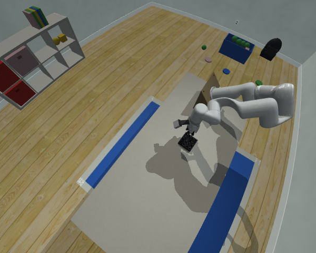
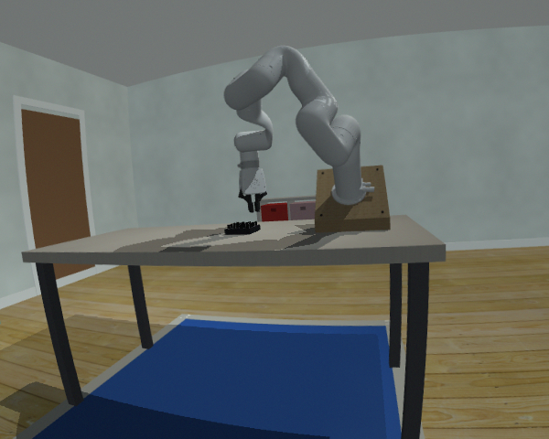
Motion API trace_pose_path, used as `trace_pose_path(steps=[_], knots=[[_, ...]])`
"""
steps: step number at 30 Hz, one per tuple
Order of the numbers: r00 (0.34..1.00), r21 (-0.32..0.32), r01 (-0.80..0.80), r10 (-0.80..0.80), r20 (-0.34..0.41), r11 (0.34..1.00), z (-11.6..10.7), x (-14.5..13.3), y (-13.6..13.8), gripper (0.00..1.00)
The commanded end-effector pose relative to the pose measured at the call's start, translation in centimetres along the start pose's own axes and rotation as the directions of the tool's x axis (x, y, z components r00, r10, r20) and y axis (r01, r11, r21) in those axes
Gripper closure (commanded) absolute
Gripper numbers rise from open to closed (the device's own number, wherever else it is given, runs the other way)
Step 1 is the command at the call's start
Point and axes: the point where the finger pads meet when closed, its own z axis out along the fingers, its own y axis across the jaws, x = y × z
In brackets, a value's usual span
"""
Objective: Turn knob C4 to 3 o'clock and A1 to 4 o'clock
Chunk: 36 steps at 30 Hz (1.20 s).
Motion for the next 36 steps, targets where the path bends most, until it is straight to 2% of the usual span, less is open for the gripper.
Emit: trace_pose_path(steps=[1,7,13,15,17,29,36], knots=[[0.988,0.009,0.156,-0.156,-0.007,0.988,-0.28,0.1,-0.07,0.81],[0.948,0.008,0.319,-0.318,-0.008,0.948,-0.48,0.09,-0.07,0.81],[0.881,0.006,0.473,-0.473,-0.009,0.881,-0.67,0.09,-0.08,0.81],[0.881,0.006,0.473,-0.473,-0.009,0.881,-0.67,0.09,-0.08,0.81],[0.826,0.005,0.563,-0.563,-0.01,0.826,-0.79,0.09,-0.08,0.81],[0.611,0.002,0.792,-0.792,-0.011,0.611,-1.16,0.09,-0.08,0.81],[0.588,0.001,0.809,-0.809,-0.011,0.588,-1.19,0.08,-0.08,0.81]])
